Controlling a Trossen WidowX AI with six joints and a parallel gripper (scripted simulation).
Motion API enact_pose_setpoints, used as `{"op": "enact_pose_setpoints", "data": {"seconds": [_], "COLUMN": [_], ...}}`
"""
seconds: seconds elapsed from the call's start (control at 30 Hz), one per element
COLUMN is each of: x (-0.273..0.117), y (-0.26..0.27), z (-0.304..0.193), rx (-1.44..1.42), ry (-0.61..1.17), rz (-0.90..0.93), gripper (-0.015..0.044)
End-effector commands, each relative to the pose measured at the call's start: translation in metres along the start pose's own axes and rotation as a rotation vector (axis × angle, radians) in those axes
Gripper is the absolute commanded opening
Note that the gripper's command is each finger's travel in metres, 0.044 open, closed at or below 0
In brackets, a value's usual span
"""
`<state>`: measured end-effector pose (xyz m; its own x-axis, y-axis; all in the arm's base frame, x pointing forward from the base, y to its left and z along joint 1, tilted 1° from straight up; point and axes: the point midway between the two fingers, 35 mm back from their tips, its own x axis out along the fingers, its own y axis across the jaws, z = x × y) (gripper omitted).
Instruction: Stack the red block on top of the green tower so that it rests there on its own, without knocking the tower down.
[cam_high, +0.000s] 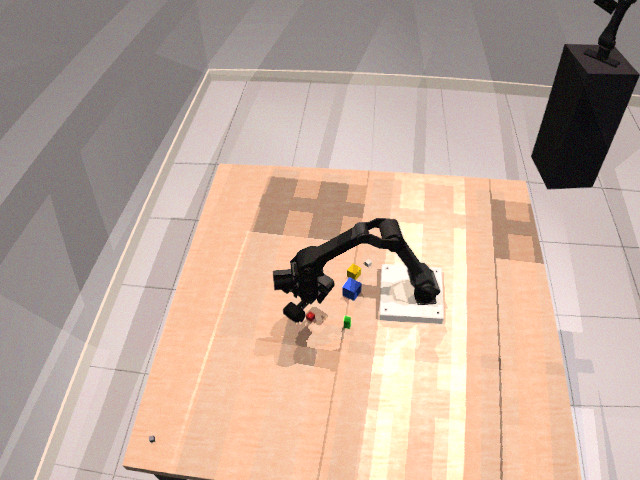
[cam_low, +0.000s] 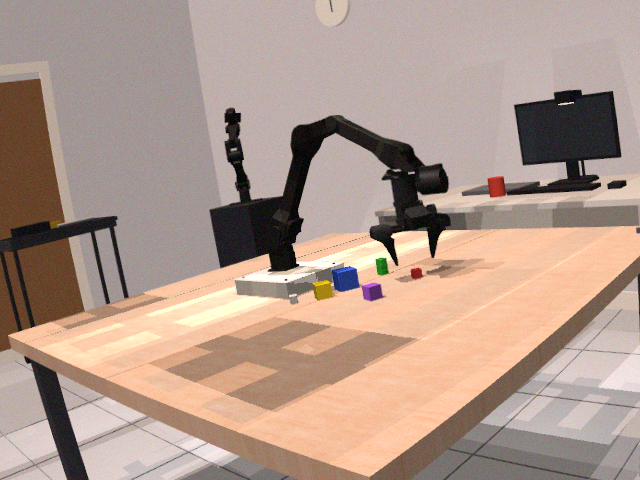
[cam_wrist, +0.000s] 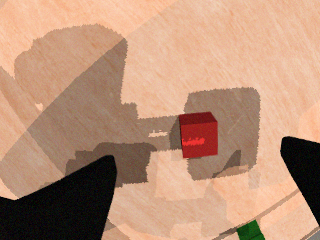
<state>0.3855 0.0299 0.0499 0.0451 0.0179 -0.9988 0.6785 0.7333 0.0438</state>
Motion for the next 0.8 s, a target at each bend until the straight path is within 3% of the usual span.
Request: {"op": "enact_pose_setpoints", "data": {"seconds": [0.0, 0.77], "x": [0.004, 0.032], "y": [-0.001, -0.002], "z": [0.000, 0.000], "rx": [0.002, 0.002], "ry": [0.000, 0.000], "rz": [-0.005, -0.005], "gripper": [0.0440, 0.0440]}}
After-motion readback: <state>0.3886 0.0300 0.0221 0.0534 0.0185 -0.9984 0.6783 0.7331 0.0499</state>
